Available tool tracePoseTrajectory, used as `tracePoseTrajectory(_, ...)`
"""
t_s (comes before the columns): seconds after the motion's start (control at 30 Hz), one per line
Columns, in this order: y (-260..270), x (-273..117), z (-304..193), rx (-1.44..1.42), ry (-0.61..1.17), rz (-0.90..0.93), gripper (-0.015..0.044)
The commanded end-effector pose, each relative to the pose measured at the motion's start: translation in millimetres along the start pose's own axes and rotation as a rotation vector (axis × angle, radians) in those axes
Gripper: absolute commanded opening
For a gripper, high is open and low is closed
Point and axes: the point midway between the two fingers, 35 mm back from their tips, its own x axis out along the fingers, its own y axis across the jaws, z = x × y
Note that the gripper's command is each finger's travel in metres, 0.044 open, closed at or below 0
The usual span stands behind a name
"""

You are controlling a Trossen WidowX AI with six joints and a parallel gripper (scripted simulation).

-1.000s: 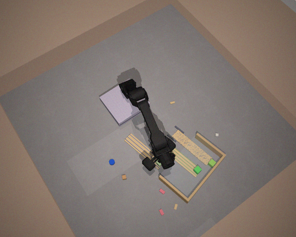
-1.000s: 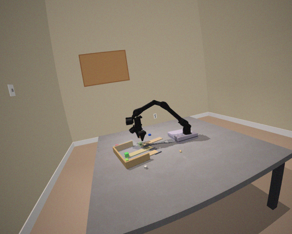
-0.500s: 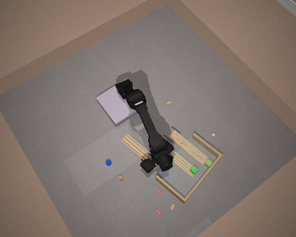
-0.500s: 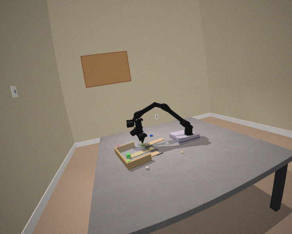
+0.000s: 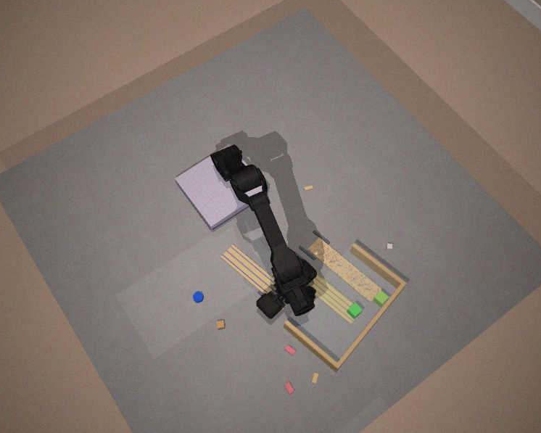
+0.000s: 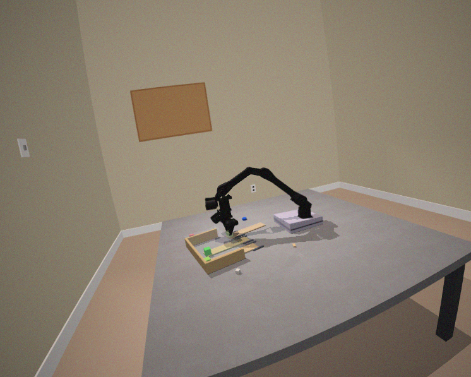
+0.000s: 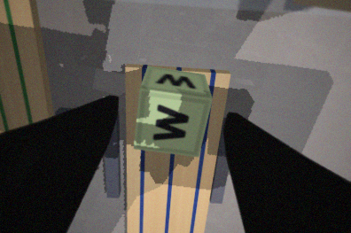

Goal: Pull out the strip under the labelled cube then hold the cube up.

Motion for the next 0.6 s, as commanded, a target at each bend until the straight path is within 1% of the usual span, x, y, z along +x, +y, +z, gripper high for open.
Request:
tracePoseTrajectory(0.0, 0.2, 6.9, -0.2, -0.001, -0.002, 0.002, 0.025)
tracePoseTrajectory(0.27, 0.4, 15.7, -0.8, -0.001, -0.002, 0.002, 0.025)
tracePoseTrajectory(0.4, 0.3, 13.6, -1.1, 0.002, 0.001, 0.001, 0.0145)
tracePoseTrajectory(0.57, 0.3, 13.6, -1.1, 0.002, 0.001, 0.001, 0.0112)
